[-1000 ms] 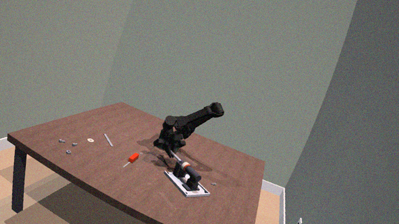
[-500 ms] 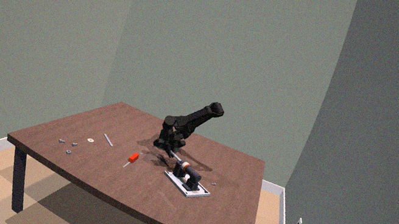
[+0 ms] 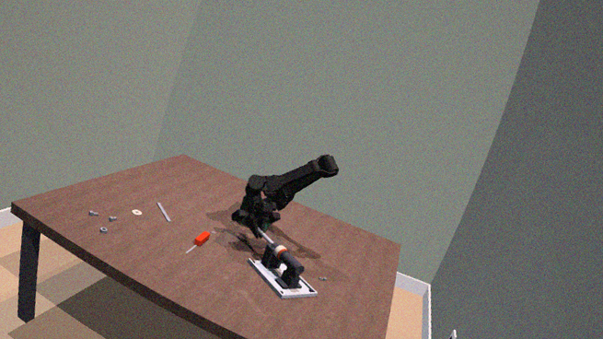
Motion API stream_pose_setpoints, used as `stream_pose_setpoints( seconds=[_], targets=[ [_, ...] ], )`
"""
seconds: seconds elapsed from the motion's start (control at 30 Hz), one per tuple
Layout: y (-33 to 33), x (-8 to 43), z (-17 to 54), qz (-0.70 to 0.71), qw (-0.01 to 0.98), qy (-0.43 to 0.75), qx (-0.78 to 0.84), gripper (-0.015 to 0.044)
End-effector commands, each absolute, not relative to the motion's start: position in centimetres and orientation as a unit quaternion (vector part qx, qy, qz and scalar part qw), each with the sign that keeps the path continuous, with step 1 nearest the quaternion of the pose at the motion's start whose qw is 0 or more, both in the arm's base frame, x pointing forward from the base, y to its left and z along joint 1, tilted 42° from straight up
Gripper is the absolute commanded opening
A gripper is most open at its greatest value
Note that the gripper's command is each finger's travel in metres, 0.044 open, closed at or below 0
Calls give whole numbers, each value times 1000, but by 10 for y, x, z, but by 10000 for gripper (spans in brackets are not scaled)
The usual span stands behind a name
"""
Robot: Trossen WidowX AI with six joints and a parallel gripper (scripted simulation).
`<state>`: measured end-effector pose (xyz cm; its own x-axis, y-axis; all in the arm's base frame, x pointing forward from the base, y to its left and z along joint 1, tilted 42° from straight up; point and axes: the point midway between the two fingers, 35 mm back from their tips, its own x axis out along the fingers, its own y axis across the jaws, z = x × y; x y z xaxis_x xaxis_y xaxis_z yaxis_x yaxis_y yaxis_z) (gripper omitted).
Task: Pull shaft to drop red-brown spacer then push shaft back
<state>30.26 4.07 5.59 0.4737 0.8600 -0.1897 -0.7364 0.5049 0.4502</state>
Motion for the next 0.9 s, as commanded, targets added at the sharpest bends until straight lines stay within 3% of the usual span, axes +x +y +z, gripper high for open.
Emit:
stream_pose_setpoints(
  seconds=[0.0, 0.87],
  targets=[
    [40, 302, 56, 473, 844, 198, 154, 0],
    [38, 300, 54, 473, 844, 198, 154, 0]
  ],
)
